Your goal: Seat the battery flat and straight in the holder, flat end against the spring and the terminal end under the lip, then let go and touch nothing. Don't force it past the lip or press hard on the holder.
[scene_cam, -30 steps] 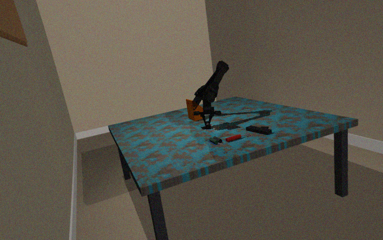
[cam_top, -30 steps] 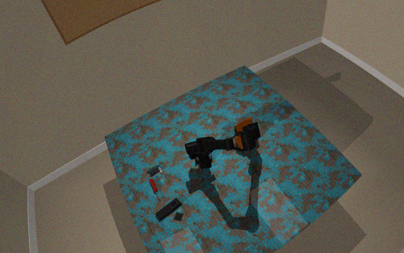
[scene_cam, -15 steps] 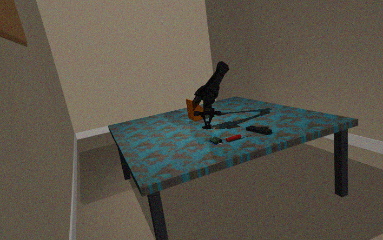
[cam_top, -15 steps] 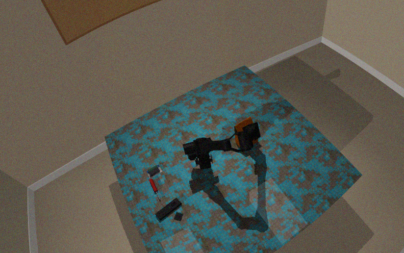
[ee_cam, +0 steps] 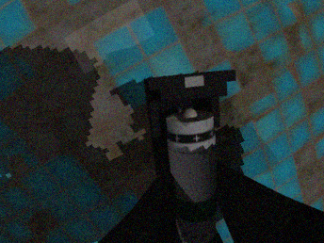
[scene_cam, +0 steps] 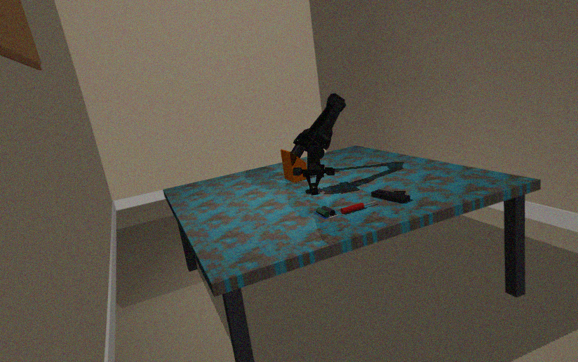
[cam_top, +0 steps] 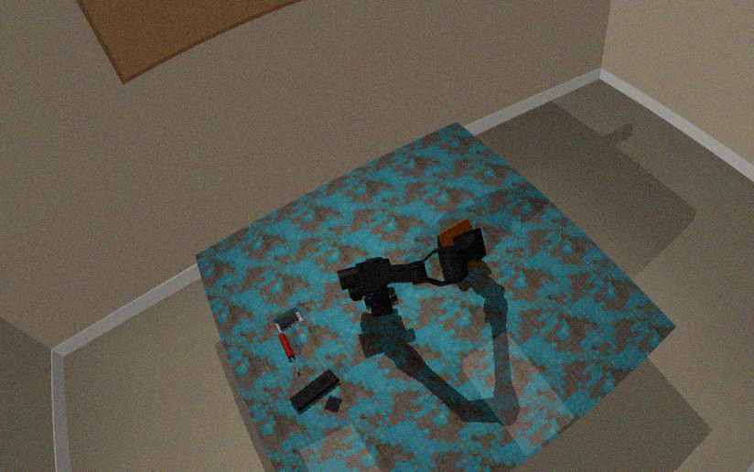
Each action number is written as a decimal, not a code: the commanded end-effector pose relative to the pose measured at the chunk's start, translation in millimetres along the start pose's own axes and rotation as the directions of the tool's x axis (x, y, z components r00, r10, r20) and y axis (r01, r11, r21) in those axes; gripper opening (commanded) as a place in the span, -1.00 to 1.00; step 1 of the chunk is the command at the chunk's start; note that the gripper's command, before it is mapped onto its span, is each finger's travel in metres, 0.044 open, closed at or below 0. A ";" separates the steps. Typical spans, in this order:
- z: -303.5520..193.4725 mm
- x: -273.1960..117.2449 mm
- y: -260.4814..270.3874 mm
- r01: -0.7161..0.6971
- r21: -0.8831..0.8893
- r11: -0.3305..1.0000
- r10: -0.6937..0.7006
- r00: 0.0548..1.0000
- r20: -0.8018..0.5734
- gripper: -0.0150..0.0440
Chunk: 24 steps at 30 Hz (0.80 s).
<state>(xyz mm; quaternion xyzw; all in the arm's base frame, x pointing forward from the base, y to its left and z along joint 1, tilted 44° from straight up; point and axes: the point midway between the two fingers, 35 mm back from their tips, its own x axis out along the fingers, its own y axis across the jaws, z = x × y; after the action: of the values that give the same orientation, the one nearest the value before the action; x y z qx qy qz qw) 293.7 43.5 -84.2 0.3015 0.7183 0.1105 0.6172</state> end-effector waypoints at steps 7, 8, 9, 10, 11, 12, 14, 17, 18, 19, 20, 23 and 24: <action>4.1 0.9 1.5 -0.001 0.000 1.000 0.001 1.000 -0.015 -0.26; 4.9 0.9 1.5 -0.001 0.000 1.000 0.001 1.000 -0.014 -0.26; 5.7 0.9 1.5 -0.001 0.000 1.000 0.001 1.000 -0.014 -0.26; 6.6 1.0 1.5 -0.001 0.000 1.000 0.001 1.000 -0.014 -0.26; 7.4 1.0 1.6 -0.001 0.000 1.000 0.001 1.000 -0.014 -0.26; 8.2 1.0 1.6 0.000 0.000 1.000 0.000 1.000 -0.013 -0.26; 9.9 1.0 1.6 0.000 0.000 1.000 0.000 1.000 -0.013 -0.26; 12.2 1.1 1.7 0.001 0.000 1.000 -0.001 1.000 -0.012 -0.26; 12.5 1.1 1.7 0.001 0.000 1.000 -0.001 1.000 -0.012 -0.26; 12.7 1.1 1.7 0.001 0.000 1.000 -0.001 1.000 -0.012 -0.26; 12.7 1.1 1.7 0.001 0.000 1.000 -0.001 1.000 -0.012 -0.26; 12.5 1.1 1.6 0.002 0.000 1.000 -0.002 1.000 -0.010 -0.26; 12.5 1.2 1.6 0.002 0.000 1.000 -0.002 1.000 -0.011 -0.26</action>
<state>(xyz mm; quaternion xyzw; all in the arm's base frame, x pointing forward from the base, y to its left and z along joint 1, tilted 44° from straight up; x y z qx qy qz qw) 304.8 42.8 -86.9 0.3006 0.7222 0.1113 0.6130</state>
